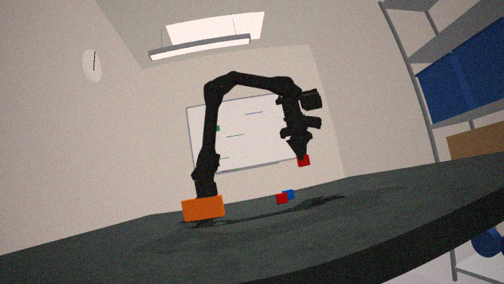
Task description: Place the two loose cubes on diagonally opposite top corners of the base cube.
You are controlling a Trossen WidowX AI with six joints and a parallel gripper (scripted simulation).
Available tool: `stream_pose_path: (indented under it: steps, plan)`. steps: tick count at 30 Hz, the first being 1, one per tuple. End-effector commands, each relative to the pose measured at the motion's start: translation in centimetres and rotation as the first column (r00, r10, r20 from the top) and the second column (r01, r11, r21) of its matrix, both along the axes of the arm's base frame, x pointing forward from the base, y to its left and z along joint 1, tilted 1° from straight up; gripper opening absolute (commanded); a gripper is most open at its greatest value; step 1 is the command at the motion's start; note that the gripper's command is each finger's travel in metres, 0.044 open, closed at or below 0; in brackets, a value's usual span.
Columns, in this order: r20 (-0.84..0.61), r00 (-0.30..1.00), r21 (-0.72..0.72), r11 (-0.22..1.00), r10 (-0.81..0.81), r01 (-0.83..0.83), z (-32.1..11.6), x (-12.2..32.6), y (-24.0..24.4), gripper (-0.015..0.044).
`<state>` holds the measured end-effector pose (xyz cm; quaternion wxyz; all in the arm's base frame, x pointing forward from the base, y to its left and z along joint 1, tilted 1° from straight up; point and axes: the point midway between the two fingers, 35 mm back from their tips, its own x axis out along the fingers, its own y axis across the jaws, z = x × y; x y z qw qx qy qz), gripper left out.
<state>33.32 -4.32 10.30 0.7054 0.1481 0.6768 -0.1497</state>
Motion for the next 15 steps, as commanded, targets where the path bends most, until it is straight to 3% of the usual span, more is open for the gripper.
stream_pose_path:
  steps: [1, 15]
  plan:
    - [-0.004, 0.995, -0.002, 0.995, 0.097, -0.097, -0.3, -0.2, 1.2, 0.0105]
    - [-0.010, 0.883, -0.010, 0.883, 0.469, -0.469, -1.5, -1.3, 5.5, 0.0105]
